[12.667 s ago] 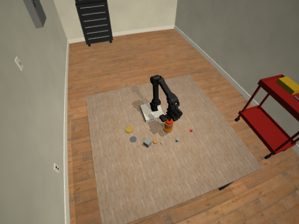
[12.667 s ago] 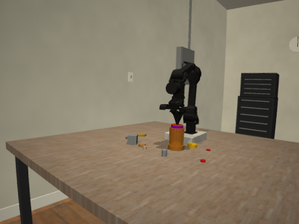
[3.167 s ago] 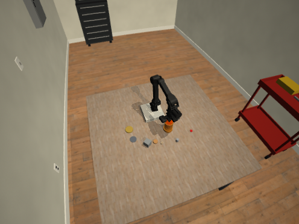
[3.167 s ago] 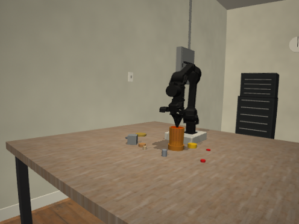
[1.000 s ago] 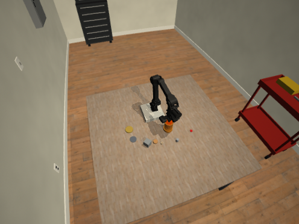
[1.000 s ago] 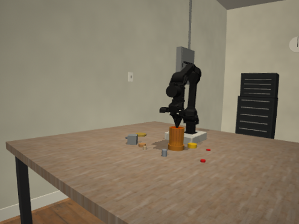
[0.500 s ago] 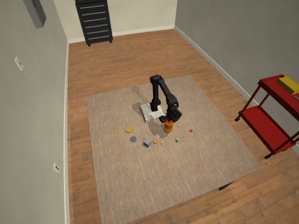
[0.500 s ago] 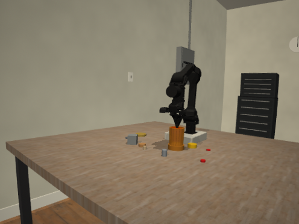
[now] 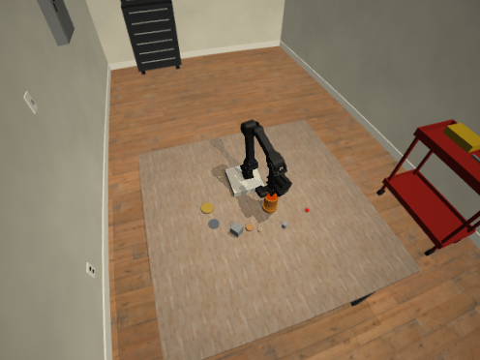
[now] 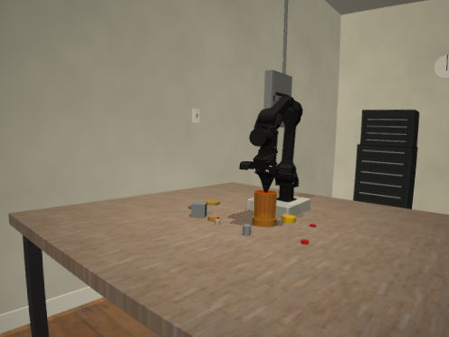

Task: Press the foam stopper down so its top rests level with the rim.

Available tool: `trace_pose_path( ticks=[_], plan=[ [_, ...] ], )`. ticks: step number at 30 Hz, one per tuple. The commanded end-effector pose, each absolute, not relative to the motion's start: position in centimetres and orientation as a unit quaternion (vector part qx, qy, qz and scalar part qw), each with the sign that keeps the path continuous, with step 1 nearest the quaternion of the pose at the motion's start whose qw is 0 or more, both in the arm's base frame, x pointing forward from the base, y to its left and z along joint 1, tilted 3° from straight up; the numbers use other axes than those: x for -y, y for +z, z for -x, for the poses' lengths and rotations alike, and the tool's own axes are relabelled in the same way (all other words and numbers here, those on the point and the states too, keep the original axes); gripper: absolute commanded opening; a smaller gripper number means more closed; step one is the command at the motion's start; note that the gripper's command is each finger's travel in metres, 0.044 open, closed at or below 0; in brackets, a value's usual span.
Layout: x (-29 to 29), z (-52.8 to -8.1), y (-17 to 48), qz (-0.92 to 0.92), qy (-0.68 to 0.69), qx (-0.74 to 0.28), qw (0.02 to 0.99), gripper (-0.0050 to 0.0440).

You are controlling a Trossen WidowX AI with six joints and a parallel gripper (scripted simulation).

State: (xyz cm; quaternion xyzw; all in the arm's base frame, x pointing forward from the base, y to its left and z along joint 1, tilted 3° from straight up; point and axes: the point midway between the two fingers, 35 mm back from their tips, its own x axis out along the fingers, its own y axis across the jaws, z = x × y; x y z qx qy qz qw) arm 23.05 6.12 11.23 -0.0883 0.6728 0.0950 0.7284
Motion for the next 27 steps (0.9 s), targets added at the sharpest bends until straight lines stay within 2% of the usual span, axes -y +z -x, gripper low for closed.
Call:
trace_pose_path(
  ticks=[1, 27],
  plan=[
    [-6.01, -22.51, 10.43, 0.09, 0.094, -0.684, 0.718, 0.0],
    [-6.01, -22.46, 10.19, 0.09, 0.094, -0.684, 0.718, 0.0]
  ],
)
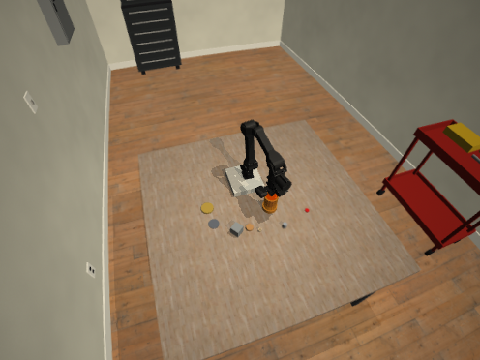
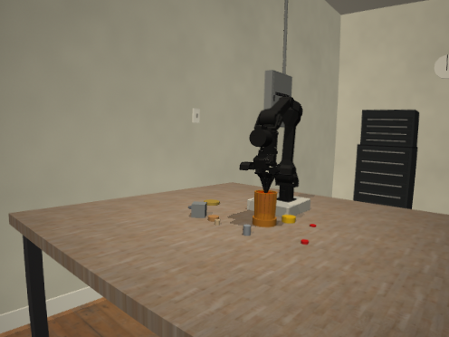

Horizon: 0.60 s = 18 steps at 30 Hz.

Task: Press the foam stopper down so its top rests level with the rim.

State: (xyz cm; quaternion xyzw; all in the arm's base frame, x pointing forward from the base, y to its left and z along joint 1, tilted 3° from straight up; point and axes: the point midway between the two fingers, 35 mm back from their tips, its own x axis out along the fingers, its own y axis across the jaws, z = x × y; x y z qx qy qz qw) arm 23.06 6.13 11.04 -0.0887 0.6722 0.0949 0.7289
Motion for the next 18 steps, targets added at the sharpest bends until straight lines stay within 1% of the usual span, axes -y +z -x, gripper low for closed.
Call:
trace_pose_path(
  ticks=[1, 18],
  plan=[
    [-6.01, -22.45, 10.18, 0.09, 0.094, -0.684, 0.718, 0.0],
    [-6.02, -22.44, 10.02, 0.09, 0.094, -0.684, 0.718, 0.0]
  ],
)
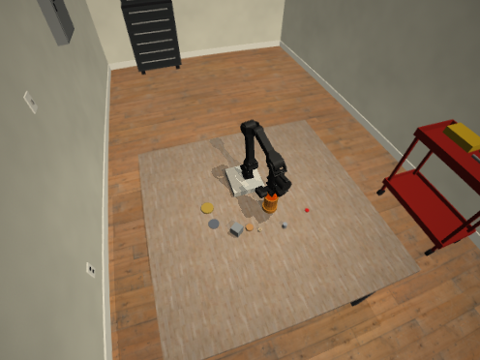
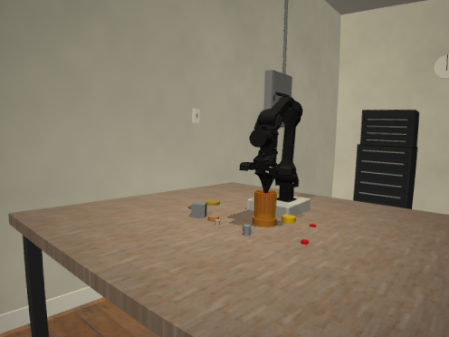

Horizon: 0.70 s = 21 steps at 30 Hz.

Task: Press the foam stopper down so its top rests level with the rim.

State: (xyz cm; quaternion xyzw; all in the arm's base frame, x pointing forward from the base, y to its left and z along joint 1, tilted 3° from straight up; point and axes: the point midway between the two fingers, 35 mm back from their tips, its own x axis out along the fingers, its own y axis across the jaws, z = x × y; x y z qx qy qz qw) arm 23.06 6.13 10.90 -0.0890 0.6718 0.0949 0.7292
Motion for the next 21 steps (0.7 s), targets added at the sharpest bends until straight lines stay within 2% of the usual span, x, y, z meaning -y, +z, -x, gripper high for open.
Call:
trace_pose_path(
  ticks=[1, 21],
  plan=[
    [-6.02, -22.44, 10.01, 0.09, 0.094, -0.684, 0.718, 0.0],
    [-6.02, -22.43, 9.84, 0.09, 0.094, -0.684, 0.718, 0.0]
  ],
)
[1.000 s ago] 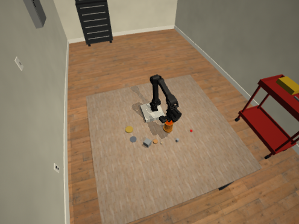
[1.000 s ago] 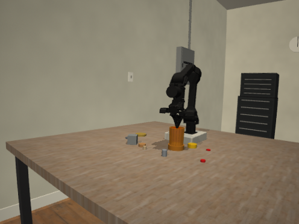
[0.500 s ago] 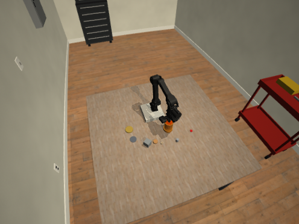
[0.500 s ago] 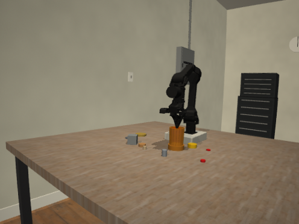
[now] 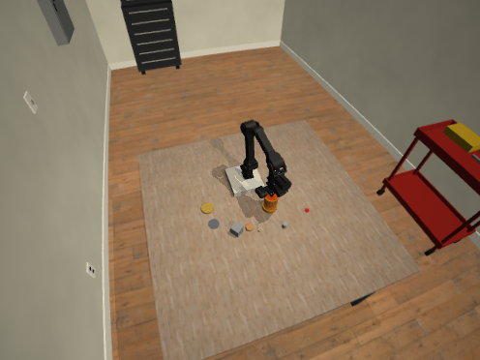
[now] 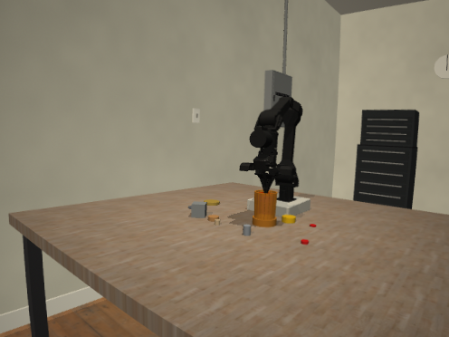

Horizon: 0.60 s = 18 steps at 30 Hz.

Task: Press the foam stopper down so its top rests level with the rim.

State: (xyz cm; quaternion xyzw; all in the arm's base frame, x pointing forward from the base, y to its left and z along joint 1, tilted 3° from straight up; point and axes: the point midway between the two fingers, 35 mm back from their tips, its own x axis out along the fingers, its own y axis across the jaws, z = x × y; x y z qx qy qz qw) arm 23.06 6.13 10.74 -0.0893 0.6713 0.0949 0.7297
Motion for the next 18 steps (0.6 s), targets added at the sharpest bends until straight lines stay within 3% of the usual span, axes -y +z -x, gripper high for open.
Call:
trace_pose_path(
  ticks=[1, 18],
  plan=[
    [-6.02, -22.43, 9.84, 0.09, 0.094, -0.684, 0.718, 0.0],
    [-6.04, -22.42, 9.69, 0.09, 0.094, -0.684, 0.718, 0.0]
  ],
)
